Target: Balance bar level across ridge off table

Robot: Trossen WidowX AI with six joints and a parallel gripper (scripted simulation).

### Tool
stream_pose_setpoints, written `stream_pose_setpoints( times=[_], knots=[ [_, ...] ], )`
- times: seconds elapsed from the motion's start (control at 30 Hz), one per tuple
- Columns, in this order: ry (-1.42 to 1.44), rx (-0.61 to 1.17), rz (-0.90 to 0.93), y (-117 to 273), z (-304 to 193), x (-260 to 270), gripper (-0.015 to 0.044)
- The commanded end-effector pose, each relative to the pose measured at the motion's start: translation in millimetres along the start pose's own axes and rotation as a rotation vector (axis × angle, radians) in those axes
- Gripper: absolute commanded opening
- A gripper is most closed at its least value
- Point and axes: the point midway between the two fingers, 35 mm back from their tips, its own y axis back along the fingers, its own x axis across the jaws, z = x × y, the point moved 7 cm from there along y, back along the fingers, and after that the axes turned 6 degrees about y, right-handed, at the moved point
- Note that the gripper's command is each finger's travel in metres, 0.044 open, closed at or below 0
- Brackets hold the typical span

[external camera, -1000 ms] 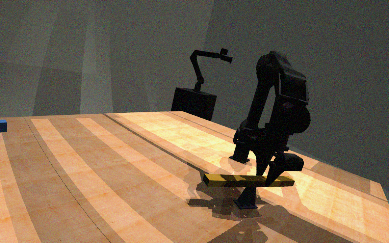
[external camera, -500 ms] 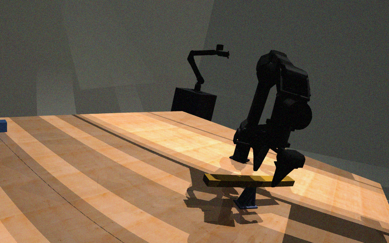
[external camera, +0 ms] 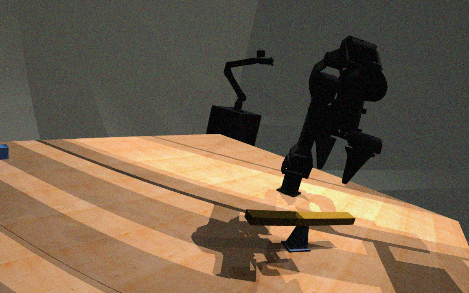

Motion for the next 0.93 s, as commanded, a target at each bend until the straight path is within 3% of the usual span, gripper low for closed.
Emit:
stream_pose_setpoints(
  times=[0.0,0.9],
  knots=[
    [0.0,0.002,-0.004,1.2,0.0,0.1,0.044],
    [0.0,0.002,-0.004,1.2,0.0,0.1,0.044]
  ],
)
